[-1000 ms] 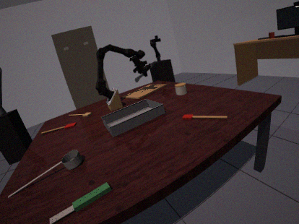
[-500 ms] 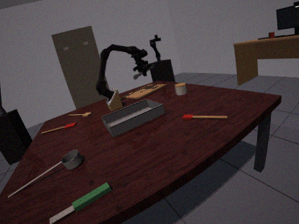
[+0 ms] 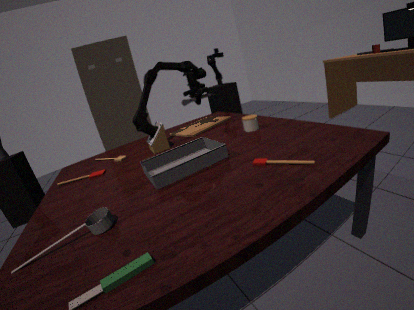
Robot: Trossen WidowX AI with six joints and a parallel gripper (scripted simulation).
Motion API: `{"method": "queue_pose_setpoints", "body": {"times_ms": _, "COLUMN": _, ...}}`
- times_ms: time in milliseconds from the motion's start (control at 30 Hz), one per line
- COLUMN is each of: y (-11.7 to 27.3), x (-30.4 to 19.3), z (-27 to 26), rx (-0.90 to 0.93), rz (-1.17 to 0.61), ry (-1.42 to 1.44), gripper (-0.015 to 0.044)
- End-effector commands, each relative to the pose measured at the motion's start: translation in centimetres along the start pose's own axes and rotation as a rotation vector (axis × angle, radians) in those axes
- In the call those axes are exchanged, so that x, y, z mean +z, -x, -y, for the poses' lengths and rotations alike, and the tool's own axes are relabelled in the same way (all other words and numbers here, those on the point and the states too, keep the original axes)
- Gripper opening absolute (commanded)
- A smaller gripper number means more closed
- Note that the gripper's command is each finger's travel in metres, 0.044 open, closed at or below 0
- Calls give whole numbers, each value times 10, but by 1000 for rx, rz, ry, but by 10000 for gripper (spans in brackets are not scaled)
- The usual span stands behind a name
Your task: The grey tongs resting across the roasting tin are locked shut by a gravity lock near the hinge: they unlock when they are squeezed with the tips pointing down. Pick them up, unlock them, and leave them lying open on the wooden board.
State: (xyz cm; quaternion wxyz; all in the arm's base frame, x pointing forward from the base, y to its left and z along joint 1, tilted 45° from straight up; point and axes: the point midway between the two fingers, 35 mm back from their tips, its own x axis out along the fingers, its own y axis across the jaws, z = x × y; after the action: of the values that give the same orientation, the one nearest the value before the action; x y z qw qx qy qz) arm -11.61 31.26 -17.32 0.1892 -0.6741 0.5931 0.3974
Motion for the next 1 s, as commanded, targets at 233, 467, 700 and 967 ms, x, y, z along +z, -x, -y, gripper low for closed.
{"method": "queue_pose_setpoints", "body": {"times_ms": 233, "y": 6, "x": -2, "z": -1, "rx": -1, "rz": -48, "ry": 7, "gripper": -150}}
{"method": "queue_pose_setpoints", "body": {"times_ms": 467, "y": 3, "x": -2, "z": -1, "rx": -1, "rz": -48, "ry": 7, "gripper": -150}}
{"method": "queue_pose_setpoints", "body": {"times_ms": 700, "y": -8, "x": -1, "z": -1, "rx": -1, "rz": -48, "ry": 7, "gripper": -150}}
{"method": "queue_pose_setpoints", "body": {"times_ms": 967, "y": -21, "x": 0, "z": -1, "rx": -1, "rz": -47, "ry": 7, "gripper": -150}}
